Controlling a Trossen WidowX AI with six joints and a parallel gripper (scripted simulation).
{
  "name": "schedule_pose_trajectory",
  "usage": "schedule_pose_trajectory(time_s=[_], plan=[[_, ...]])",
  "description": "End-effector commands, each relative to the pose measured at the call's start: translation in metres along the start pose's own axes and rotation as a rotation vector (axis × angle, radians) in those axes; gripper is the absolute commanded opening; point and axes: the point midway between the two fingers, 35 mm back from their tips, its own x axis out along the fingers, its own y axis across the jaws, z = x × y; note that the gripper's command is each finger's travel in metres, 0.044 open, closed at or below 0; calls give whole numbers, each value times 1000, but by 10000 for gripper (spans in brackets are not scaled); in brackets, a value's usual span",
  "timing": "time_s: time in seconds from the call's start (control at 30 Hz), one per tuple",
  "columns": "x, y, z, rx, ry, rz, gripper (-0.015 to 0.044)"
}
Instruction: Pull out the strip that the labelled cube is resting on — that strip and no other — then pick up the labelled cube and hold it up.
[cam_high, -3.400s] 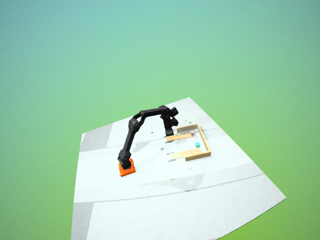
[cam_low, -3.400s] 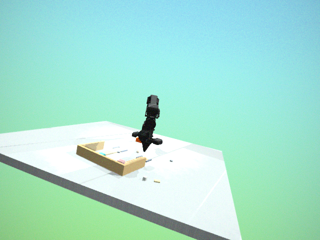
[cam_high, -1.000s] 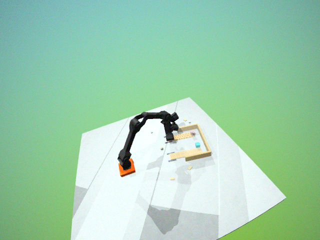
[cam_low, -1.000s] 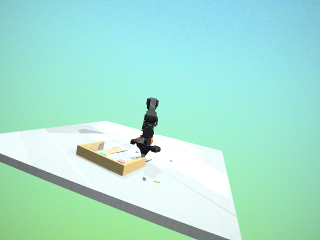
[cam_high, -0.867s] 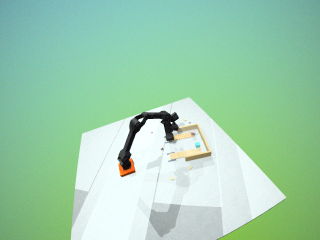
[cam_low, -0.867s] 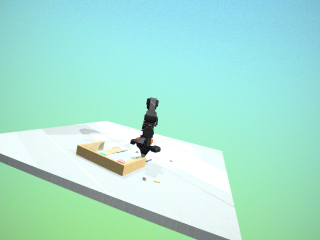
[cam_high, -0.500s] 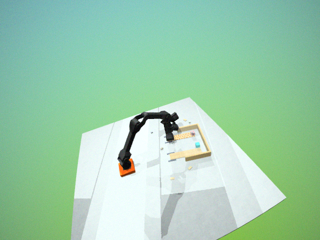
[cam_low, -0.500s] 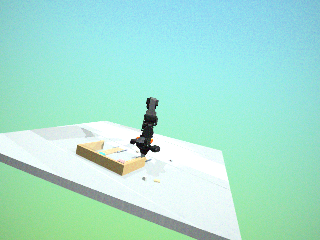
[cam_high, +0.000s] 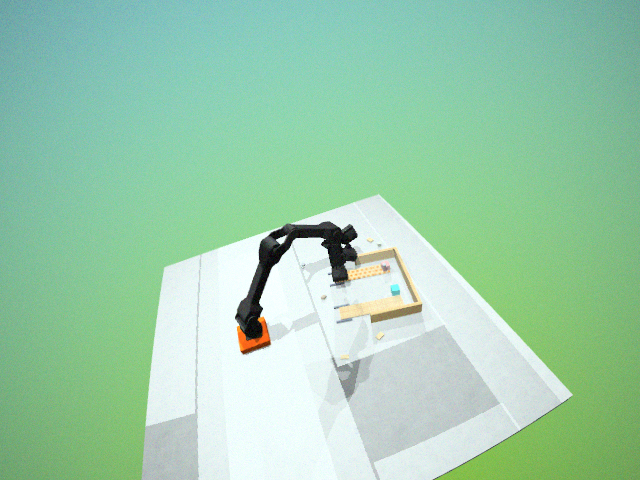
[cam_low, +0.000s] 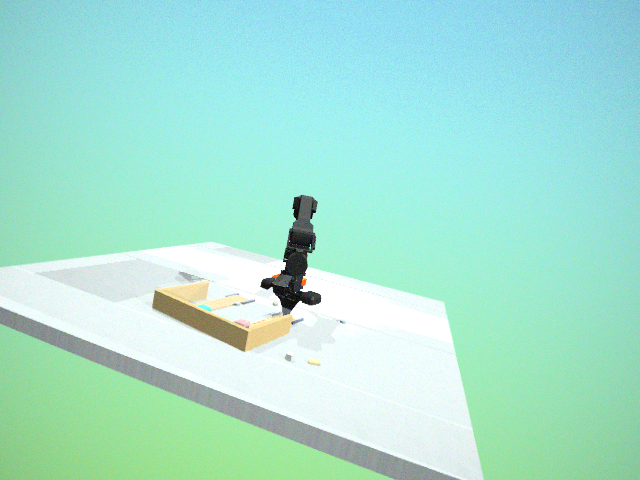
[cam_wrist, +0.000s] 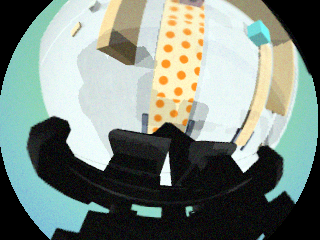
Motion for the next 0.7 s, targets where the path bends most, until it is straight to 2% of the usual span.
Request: schedule_pose_trajectory(time_s=[0.0, 0.67], plan=[[4, 1, 0, 1, 4, 3, 0], [5, 0, -26, 1, 6, 3, 0]])
